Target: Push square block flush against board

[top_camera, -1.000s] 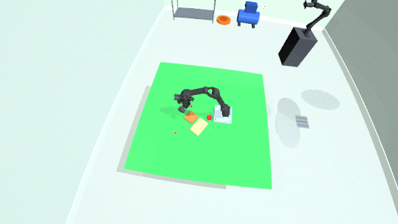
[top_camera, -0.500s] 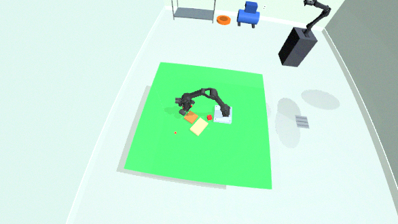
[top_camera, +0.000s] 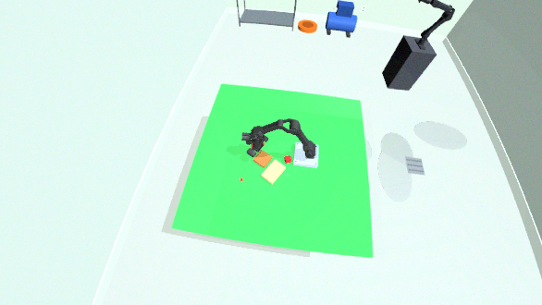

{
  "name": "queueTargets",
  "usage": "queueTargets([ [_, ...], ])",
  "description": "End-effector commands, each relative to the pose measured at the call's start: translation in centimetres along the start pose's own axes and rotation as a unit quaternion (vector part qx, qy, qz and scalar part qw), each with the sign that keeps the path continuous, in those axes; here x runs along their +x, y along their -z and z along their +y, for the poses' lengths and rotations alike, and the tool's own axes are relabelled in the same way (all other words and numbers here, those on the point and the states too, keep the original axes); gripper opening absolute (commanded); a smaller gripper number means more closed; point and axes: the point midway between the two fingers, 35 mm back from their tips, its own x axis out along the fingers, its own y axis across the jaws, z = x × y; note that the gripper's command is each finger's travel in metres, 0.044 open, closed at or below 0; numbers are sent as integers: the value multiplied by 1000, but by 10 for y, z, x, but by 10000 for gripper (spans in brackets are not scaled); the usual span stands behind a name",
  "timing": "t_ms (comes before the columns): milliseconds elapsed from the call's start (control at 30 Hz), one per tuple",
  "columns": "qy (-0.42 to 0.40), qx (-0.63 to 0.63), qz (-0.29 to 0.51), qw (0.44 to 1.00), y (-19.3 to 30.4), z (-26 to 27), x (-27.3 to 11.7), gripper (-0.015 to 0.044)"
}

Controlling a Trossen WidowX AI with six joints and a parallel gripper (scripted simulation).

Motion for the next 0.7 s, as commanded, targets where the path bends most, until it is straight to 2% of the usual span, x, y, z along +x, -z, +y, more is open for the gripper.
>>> queueTargets([
  [0, 0, 2, 2, 1000, 4, 0, 1, 0],
  [667, 0, 2, 3, 1000, 19, 1, 1, 0],
])
